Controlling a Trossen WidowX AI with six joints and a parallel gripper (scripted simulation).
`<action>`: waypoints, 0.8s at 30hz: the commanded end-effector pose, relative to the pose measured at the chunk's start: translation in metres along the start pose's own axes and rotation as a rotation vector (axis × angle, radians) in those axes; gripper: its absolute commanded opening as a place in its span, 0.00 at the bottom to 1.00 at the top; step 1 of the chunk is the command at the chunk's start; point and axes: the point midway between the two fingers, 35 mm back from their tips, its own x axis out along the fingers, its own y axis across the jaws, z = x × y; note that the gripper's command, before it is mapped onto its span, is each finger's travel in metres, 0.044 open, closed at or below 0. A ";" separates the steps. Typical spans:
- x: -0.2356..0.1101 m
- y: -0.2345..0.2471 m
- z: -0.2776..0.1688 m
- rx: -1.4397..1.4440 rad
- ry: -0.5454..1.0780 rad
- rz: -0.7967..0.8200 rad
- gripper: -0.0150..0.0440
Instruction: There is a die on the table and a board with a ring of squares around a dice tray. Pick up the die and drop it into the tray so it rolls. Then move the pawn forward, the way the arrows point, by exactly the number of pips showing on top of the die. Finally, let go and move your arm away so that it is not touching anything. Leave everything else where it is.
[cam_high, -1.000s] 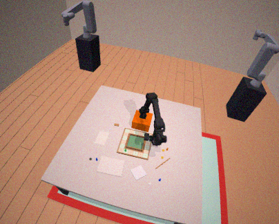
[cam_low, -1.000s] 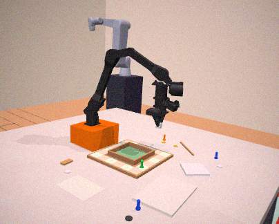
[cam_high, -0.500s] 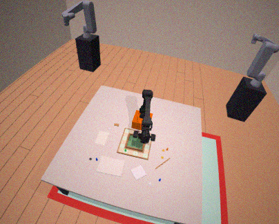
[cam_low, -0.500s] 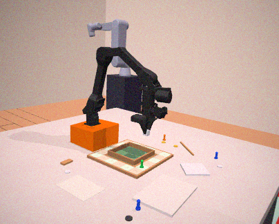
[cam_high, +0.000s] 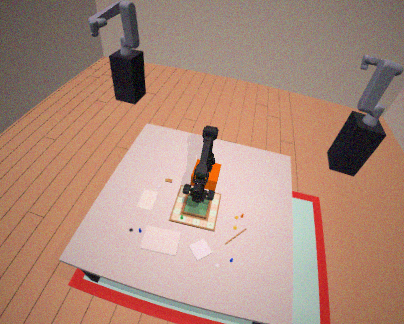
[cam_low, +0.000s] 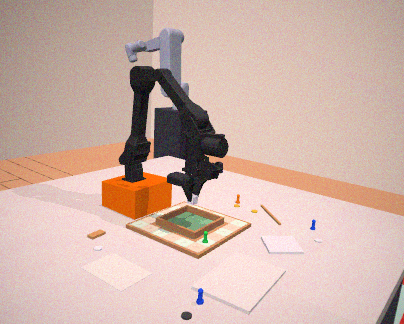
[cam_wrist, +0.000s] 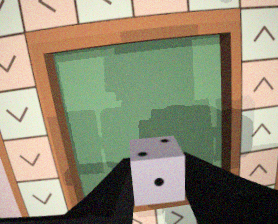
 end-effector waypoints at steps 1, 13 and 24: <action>0.005 -0.002 -0.002 -0.005 -0.041 -0.003 0.25; 0.019 0.000 0.011 -0.007 -0.448 -0.002 0.25; 0.020 0.001 0.014 -0.006 -0.815 0.000 0.25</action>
